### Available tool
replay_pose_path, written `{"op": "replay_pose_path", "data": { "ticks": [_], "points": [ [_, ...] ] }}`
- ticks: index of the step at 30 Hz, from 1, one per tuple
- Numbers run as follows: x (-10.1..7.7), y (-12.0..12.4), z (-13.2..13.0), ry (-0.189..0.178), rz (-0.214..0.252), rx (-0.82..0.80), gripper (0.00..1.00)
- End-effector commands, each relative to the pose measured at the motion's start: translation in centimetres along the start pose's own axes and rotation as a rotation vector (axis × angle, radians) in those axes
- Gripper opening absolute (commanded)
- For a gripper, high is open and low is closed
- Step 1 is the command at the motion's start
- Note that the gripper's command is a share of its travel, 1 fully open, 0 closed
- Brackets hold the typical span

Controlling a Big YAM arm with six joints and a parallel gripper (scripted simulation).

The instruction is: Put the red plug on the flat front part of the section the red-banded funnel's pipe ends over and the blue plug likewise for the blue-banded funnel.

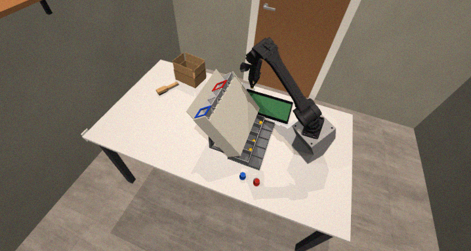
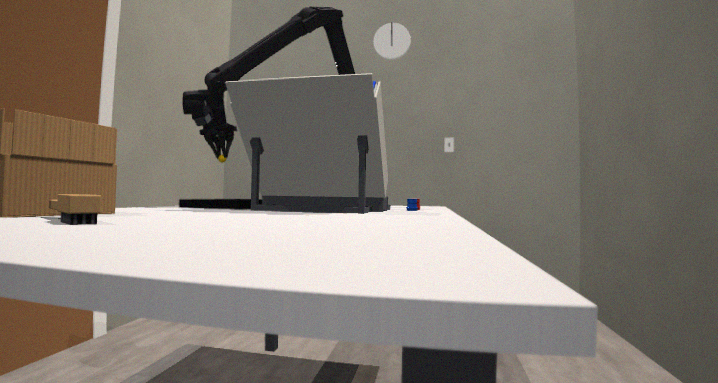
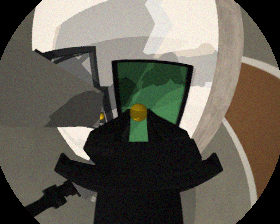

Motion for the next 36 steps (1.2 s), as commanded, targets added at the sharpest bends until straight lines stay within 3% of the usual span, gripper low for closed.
{"op": "replay_pose_path", "data": {
  "ticks": [1, 21, 36],
  "points": [
    [0.09, -0.17, -0.41, 0.003, -0.008, -0.003, 0.00],
    [0.12, -0.18, -0.34, -0.001, 0.007, -0.006, 0.00],
    [0.50, -0.07, -0.53, 0.005, -0.009, -0.005, 0.00]
  ]
}}
Point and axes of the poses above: the point where the finger pads meet when closed, its own x axis out along the fingers, its own z axis across the jaws, y = z × x, the point moved 2 cm from there along -x, back along the fingers, and after that the axes turned 9 degrees about x, right-handed, at the moved point
